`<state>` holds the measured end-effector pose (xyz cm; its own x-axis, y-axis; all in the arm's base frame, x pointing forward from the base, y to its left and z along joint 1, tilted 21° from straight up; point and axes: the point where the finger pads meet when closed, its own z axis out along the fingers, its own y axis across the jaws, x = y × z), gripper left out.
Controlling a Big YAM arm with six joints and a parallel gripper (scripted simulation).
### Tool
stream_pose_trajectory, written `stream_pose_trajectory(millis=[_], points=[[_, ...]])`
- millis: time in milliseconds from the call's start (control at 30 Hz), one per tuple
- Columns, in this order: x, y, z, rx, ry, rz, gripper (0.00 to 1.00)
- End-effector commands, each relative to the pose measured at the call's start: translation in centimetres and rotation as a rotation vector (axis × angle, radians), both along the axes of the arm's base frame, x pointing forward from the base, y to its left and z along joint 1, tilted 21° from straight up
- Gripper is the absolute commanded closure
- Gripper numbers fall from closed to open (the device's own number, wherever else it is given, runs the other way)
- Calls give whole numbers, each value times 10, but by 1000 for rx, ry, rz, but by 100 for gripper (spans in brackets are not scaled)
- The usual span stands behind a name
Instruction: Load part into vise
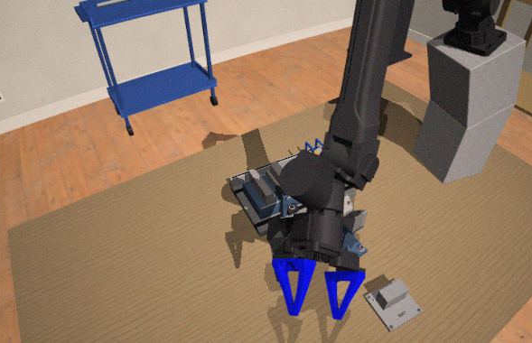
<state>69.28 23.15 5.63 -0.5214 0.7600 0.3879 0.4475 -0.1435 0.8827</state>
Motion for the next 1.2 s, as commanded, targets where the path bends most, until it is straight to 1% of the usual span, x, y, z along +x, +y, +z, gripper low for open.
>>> stream_pose_trajectory(millis=[0, 533, 567, 733, 800, 900, 967, 1033, 1100, 1167], points=[[1, 1, 7, 3, -11, 2, 0], [1, 1, 7, 3, -11, 2, 0], [13, 10, 47, 18, -85, 10, 0], [7, 15, 37, -18, -71, 19, 0], [2, 15, 30, -48, -70, 23, 0], [-7, 16, 17, -121, -74, 35, 0], [-10, 18, 13, -188, -95, 48, 0], [-15, 21, 7, -273, -121, 67, 0], [-15, 21, 7, -273, -121, 67, 0], [-20, 24, 1, -374, -150, 95, 0]])
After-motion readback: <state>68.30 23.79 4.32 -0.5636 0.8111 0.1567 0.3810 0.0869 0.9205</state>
